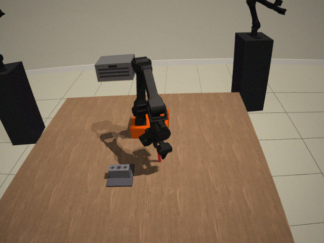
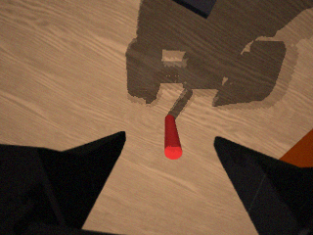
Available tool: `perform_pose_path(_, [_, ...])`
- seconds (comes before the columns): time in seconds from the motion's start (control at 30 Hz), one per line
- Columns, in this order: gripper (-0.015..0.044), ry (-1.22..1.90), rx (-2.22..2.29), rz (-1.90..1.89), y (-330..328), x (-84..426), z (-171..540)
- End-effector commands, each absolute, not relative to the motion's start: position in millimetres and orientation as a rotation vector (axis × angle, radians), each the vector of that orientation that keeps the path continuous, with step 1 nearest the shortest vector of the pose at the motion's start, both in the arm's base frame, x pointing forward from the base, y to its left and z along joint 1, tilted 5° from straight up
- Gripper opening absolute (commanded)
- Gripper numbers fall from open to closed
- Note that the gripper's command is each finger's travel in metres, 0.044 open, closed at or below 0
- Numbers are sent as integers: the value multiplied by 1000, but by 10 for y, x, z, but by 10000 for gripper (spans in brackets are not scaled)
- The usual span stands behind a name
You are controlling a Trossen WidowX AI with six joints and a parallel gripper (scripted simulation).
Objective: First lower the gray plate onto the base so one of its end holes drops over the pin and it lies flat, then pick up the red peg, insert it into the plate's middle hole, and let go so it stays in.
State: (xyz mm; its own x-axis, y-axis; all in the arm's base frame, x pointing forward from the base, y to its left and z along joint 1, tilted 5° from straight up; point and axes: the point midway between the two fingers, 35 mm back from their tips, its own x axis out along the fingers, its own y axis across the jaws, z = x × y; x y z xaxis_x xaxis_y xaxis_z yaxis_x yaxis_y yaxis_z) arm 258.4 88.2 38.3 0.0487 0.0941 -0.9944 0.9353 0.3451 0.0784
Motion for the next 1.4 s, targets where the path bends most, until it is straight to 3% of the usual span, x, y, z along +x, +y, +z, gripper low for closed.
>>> perform_pose_path(0.0, [440, 1367, 1031, -864, 879, 2575, 302])
perform_pose_path(0.2, [440, 1367, 1031, -864, 883, 2570, 230])
perform_pose_path(0.77, [0, 1367, 1031, -864, 883, 2570, 230])
perform_pose_path(1.37, [0, 1367, 1031, -864, 883, 2570, 230])
